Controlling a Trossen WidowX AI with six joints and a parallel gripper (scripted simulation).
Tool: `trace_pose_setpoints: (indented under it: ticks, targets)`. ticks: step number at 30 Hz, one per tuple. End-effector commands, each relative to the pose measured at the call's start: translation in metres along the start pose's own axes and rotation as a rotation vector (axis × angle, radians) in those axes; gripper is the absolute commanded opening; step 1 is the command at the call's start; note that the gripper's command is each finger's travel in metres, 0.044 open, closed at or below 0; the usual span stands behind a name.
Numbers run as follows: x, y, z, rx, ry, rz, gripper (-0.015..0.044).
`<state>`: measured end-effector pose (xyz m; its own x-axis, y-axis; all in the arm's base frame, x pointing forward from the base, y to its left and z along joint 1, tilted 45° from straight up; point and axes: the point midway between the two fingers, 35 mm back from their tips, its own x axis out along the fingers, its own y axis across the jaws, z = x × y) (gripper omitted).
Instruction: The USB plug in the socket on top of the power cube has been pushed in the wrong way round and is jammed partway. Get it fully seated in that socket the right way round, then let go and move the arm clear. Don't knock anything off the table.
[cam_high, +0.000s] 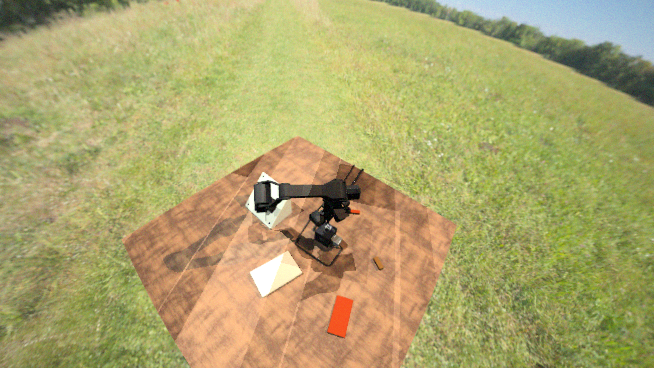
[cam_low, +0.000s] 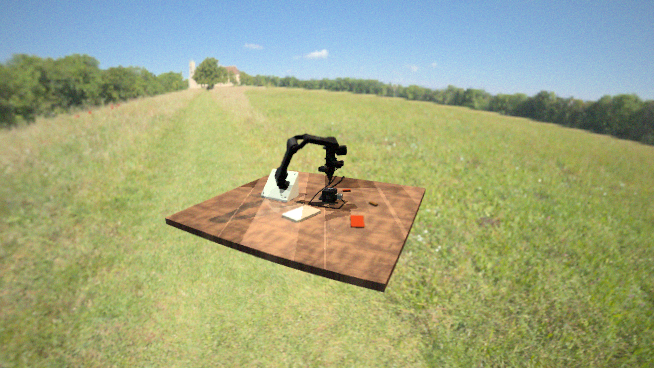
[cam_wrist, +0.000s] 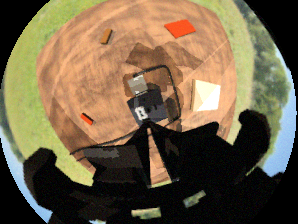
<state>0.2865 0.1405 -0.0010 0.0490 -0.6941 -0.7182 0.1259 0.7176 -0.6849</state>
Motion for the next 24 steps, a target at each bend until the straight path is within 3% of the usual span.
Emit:
trace_pose_setpoints:
  ticks: [1, 24]
  targets:
    - [0.0004, 0.0000, -0.0002, -0.111, 0.000, 0.000, 0.0000]
    - [0.0004, 0.0000, -0.0002, -0.713, 0.000, 0.000, 0.0000]
